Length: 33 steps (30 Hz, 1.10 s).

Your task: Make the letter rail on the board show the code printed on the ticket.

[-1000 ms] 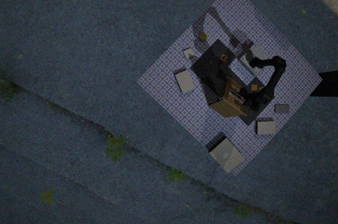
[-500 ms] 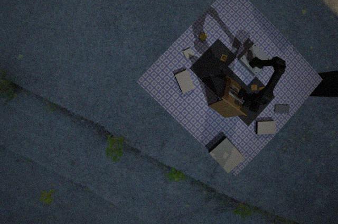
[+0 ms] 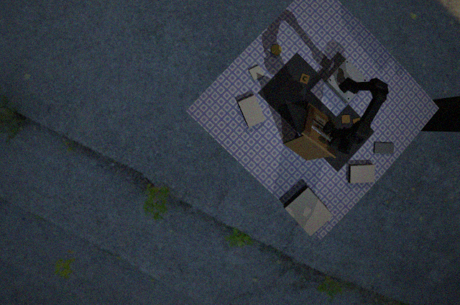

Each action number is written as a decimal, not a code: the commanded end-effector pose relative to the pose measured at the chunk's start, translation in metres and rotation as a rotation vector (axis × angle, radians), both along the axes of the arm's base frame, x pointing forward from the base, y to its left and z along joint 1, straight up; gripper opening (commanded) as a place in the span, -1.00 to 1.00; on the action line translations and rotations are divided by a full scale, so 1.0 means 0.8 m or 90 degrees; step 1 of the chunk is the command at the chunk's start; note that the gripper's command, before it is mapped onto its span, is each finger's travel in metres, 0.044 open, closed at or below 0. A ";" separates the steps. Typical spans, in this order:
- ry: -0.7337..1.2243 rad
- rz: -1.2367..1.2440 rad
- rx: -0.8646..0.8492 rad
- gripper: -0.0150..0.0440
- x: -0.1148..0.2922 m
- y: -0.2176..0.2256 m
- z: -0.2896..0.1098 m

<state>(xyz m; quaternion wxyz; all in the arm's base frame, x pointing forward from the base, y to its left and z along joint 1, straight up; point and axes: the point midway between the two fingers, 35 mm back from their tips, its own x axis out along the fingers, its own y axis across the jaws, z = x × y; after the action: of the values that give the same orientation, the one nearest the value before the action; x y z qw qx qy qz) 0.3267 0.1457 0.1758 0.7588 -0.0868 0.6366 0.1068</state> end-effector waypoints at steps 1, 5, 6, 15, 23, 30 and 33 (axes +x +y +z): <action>0.001 0.002 0.003 -0.49 0.003 0.002 -0.003; 0.001 0.002 0.003 -0.49 0.004 0.002 -0.003; 0.001 0.002 0.003 -0.49 0.004 0.002 -0.003; 0.001 0.002 0.003 -0.49 0.003 -0.003 -0.001; 0.001 0.002 0.002 -0.49 0.003 -0.006 -0.002; 0.001 0.002 0.002 -0.49 0.004 -0.009 -0.003; 0.001 0.002 0.002 -0.49 0.004 -0.010 -0.003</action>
<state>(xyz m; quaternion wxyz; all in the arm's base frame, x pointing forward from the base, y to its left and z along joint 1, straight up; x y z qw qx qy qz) 0.3306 0.1385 0.1753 0.7599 -0.0865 0.6353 0.1071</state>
